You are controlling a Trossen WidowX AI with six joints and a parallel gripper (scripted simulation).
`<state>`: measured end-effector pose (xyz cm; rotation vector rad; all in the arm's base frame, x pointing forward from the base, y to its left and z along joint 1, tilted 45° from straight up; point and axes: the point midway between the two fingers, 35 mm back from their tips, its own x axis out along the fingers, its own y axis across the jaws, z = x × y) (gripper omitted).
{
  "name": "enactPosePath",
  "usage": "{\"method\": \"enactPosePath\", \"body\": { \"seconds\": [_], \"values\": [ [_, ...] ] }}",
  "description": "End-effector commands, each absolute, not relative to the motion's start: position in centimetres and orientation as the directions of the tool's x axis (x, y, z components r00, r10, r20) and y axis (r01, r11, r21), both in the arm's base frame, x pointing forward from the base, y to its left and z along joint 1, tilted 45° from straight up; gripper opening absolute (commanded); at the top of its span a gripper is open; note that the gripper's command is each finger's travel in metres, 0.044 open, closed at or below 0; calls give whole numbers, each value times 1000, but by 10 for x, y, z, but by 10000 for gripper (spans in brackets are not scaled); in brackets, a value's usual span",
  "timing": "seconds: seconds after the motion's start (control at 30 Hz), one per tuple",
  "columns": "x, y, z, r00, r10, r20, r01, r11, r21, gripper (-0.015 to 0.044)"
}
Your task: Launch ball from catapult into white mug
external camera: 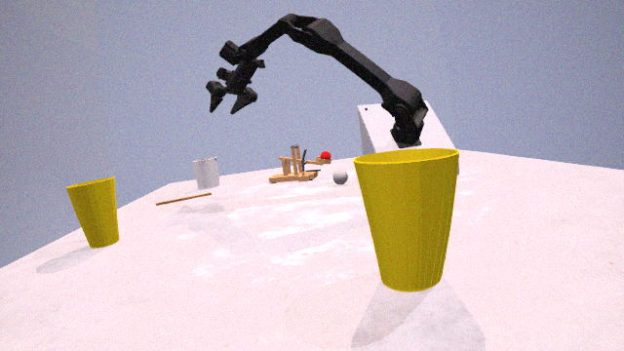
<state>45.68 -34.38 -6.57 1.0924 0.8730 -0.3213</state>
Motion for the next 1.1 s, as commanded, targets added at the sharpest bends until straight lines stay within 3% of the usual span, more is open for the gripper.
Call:
{"method": "enactPosePath", "body": {
  "seconds": [0.0,0.5,1.07],
  "values": [
    [459,-348,-62,652,172,-738,617,444,649,440],
    [459,-348,-62,652,172,-738,617,444,649,440],
    [459,-348,-62,652,172,-738,617,444,649,0]
  ]
}}
